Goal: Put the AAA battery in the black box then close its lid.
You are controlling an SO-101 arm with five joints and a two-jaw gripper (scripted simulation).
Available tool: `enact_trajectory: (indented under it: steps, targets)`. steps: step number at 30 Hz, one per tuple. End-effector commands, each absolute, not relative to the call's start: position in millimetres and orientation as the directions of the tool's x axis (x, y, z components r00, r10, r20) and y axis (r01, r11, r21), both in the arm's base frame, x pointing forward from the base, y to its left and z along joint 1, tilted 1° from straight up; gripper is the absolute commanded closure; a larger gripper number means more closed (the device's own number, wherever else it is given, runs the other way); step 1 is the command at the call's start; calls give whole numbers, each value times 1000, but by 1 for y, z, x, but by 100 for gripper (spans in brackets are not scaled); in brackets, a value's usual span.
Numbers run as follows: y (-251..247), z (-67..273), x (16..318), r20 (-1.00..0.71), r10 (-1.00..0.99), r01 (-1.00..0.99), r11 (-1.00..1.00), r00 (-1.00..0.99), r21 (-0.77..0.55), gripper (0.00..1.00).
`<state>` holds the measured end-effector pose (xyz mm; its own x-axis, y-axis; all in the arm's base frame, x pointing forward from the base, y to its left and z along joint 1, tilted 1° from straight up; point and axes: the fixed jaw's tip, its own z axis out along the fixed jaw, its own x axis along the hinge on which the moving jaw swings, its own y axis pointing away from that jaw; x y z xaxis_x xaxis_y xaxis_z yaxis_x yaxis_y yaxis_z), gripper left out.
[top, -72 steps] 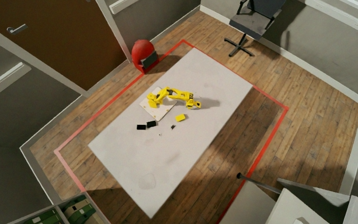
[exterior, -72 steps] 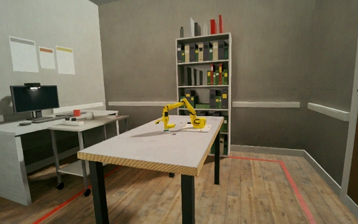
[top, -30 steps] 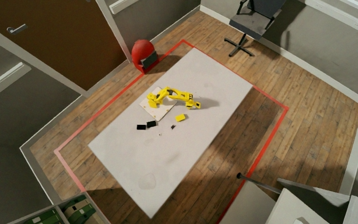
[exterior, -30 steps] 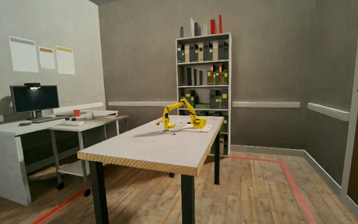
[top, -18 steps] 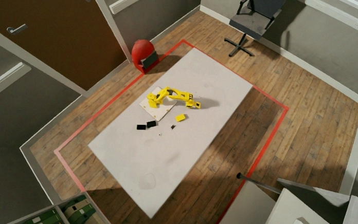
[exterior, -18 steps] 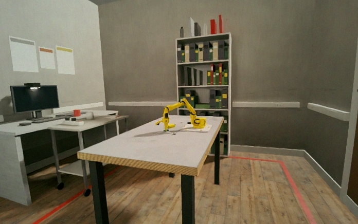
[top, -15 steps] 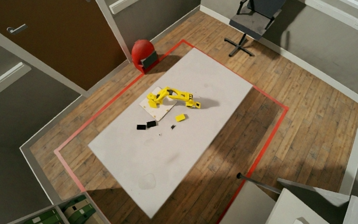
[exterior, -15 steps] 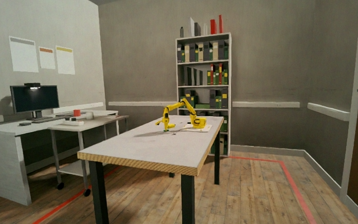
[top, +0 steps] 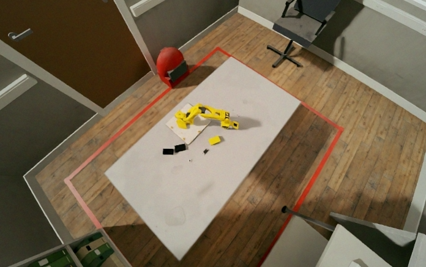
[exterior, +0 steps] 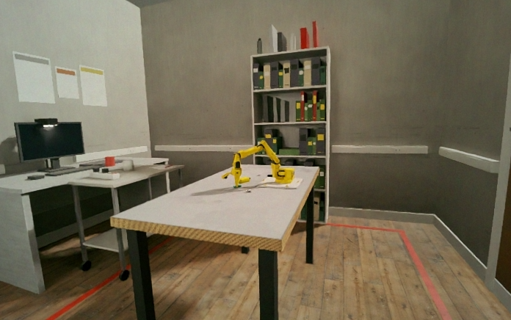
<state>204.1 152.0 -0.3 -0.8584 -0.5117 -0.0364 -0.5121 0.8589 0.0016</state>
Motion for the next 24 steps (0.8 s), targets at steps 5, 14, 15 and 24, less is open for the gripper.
enact_trajectory:
  steps: [5,14,15,24]
  targets:
    - [149,-6,200,-11,-519,-519,854,-854,1,97]
    - [149,-6,200,-11,-519,-519,854,-854,1,97]
    - [149,-6,200,-11,-519,-519,854,-854,1,97]
    - [150,1,201,-11,-519,-519,854,-854,1,97]
